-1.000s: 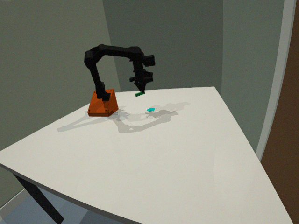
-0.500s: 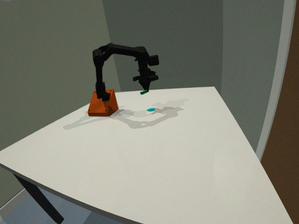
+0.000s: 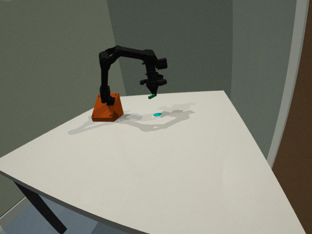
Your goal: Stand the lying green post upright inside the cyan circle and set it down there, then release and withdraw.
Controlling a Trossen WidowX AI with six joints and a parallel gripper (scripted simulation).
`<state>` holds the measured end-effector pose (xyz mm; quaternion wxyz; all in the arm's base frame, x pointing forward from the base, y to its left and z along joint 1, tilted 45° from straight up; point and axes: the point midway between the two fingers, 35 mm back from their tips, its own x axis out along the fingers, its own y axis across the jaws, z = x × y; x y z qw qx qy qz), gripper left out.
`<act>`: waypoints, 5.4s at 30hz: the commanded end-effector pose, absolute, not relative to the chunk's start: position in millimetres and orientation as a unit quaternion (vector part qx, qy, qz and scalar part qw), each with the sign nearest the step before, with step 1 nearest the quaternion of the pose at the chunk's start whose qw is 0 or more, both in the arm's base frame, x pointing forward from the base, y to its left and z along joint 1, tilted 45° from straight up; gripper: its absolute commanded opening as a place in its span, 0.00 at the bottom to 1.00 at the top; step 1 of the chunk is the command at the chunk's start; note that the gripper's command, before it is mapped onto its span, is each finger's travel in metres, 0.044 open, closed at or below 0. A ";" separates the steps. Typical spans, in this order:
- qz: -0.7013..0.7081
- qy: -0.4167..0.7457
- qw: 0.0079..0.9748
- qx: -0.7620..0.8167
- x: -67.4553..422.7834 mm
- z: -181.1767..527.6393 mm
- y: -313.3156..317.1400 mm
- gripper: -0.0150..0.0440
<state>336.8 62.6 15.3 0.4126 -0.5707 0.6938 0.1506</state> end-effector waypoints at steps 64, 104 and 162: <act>0.320 0.666 0.522 -0.426 321.3 -12.2 46.7 0.29; 0.402 0.586 0.600 -0.367 321.7 -13.9 44.8 0.29; 0.478 0.408 0.703 -0.332 325.9 4.8 40.4 0.29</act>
